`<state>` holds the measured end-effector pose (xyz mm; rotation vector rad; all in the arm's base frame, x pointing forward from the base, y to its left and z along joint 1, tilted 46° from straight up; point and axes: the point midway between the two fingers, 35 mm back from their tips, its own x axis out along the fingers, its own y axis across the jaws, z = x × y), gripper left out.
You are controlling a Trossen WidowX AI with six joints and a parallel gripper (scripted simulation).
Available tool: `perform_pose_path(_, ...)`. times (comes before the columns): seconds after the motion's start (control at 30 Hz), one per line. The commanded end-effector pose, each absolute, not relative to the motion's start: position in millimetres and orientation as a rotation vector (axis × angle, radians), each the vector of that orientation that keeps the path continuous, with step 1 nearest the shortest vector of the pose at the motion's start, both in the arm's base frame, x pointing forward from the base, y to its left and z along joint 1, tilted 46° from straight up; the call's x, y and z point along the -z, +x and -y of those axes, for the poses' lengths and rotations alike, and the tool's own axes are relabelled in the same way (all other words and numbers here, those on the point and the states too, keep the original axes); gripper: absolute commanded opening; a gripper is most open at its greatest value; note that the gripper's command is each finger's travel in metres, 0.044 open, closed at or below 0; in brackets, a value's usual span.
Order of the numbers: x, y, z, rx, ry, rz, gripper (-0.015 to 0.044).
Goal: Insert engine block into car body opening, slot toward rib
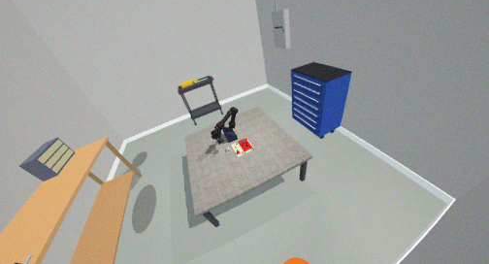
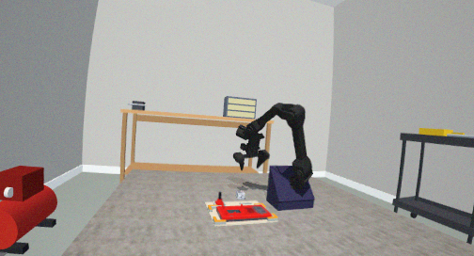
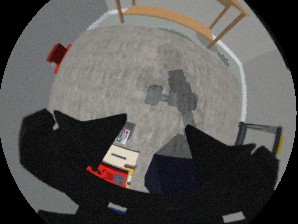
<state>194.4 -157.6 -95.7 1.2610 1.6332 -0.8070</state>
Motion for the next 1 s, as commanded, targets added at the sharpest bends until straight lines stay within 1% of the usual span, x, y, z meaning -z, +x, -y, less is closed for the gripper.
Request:
perform_pose_path(0.0, 92, 208, 136, 0.785, 1.384, -1.68, 0.044)
perform_pose_path(0.37, 69, 247, 83, 0.766, 1.708, -1.814, 0.044)
perform_pose_path(0.6, 70, 248, 79, 0.766, 1.713, -1.816, 0.044)
perform_pose_path(0.7, 91, 246, 58, 0.765, 1.714, -1.817, 0.044)
perform_pose_path(0.97, 102, 248, 45, 0.764, 1.714, -1.818, 0.044)
